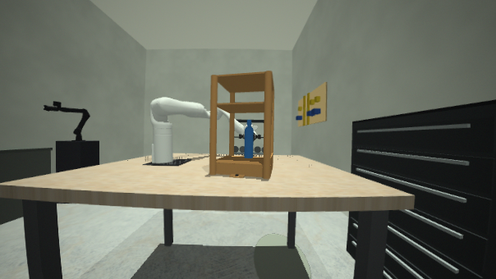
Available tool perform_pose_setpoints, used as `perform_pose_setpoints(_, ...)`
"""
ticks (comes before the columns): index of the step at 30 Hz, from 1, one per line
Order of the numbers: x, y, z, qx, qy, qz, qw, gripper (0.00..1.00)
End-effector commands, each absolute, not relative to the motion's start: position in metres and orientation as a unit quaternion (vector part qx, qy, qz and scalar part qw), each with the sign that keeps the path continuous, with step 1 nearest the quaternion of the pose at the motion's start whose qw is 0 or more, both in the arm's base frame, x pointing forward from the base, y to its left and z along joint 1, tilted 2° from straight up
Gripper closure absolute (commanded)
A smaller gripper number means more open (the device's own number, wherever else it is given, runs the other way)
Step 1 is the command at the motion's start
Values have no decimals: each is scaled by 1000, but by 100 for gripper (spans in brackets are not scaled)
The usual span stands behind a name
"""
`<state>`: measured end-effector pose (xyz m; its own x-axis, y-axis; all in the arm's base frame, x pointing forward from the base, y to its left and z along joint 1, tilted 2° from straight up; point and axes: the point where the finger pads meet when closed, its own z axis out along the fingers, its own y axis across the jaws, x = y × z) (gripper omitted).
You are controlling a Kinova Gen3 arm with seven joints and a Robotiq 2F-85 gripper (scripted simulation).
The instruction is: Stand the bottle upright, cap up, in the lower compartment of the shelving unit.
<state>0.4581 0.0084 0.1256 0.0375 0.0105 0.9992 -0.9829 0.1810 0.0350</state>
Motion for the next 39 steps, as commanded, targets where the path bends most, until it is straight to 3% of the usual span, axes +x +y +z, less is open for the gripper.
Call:
perform_pose_setpoints(1, 459, 10, 134, 458, -533, 447, 553, 40)
perform_pose_setpoints(39, 461, 10, 212, 458, -533, 447, 553, 40)
